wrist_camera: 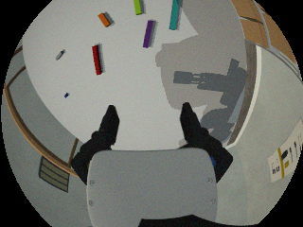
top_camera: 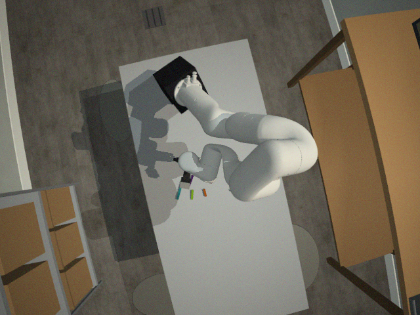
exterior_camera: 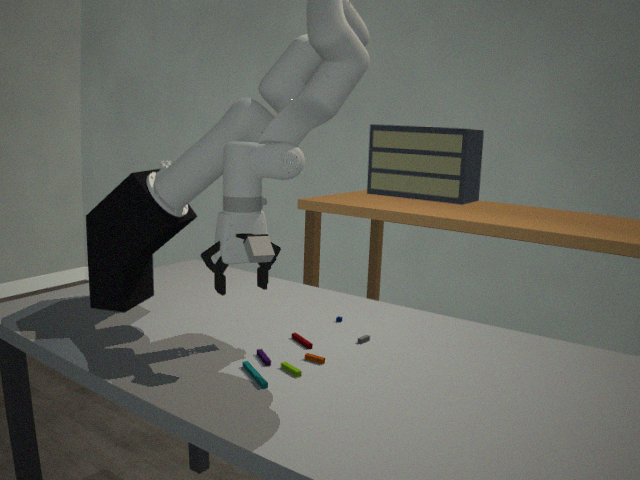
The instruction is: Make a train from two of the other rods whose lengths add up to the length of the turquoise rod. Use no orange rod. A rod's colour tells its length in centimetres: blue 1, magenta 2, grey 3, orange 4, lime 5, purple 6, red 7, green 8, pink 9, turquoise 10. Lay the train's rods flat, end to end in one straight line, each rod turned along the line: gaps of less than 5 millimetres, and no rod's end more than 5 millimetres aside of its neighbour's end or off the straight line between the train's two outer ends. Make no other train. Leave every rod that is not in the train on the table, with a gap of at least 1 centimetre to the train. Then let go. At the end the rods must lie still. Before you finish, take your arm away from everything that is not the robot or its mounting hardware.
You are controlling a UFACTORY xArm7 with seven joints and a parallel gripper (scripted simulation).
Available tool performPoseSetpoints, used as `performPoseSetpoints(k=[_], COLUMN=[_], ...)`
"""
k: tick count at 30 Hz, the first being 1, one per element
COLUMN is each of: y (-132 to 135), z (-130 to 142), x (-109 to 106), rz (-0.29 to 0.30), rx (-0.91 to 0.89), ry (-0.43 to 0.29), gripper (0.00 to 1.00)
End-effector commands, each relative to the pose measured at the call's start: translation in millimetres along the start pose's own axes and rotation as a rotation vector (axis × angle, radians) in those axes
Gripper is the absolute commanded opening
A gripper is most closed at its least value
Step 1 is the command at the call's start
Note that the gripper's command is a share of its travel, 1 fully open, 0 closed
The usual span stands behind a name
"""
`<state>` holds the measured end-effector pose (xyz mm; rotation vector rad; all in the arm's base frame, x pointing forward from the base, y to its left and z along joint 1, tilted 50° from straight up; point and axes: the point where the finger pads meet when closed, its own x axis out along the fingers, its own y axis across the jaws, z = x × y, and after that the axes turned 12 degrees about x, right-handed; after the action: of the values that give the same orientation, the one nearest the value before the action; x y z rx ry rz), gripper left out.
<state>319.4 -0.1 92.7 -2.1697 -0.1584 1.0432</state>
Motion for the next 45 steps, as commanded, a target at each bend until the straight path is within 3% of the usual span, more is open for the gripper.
performPoseSetpoints(k=[1,5,8,10,13,22,26,30,45], y=[-37.8,-64.3,-64.3,-95.3,-103.4,-177.4,-183.6,-216.8,-225.3], z=[14.5,27.1,27.1,41.1,45.6,80.1,84.0,98.5,103.6], x=[4.6,9.2,9.2,15.1,16.3,30.9,32.0,38.9,40.5], rz=[0.016,0.014,0.014,0.012,0.011,0.006,0.005,0.003,0.002], rx=[-0.057,-0.105,-0.105,-0.159,-0.173,-0.303,-0.314,-0.373,-0.387], ry=[0.008,0.007,0.007,0.005,0.004,-0.002,-0.003,-0.005,-0.007], gripper=[1.00,1.00,1.00,1.00,1.00,1.00,1.00,1.00,1.00])
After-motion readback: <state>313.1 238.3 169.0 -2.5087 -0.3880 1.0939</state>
